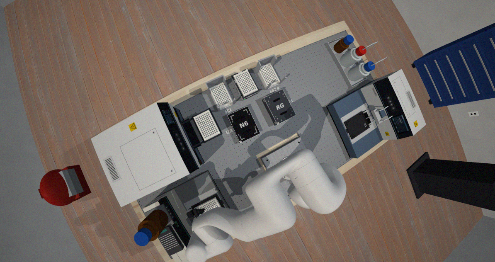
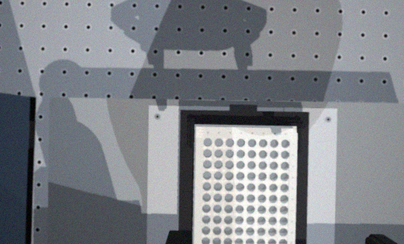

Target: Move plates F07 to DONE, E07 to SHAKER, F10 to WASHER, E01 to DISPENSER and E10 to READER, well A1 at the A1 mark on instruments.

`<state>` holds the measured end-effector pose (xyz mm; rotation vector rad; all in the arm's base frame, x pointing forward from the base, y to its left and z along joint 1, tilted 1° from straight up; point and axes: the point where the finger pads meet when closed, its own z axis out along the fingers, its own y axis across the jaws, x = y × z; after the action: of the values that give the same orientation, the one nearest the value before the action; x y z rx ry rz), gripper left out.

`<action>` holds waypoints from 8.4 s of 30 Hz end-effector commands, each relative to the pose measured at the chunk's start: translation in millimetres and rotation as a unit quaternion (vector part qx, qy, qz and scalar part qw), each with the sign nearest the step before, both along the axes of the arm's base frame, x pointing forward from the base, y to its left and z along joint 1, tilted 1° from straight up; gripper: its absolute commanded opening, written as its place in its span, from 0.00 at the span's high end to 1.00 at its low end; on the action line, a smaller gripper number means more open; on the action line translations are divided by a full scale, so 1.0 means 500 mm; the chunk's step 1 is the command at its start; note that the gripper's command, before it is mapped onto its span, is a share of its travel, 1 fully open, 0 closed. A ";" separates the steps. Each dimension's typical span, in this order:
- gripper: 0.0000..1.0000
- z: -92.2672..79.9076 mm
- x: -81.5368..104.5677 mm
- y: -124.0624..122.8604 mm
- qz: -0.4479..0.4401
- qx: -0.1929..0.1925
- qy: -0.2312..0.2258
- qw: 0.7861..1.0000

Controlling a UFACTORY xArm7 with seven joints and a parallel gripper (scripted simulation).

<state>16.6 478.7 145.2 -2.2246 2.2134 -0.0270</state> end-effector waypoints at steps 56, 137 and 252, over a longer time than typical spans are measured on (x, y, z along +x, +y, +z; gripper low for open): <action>0.00 0.057 0.004 -0.162 0.128 0.001 0.000 0.992; 0.00 0.064 0.298 -0.439 0.375 -0.004 0.001 0.927; 0.00 0.077 0.940 -0.648 0.696 -0.011 0.003 0.718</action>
<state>483.6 153.8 181.0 -3.1500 0.0491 -0.0258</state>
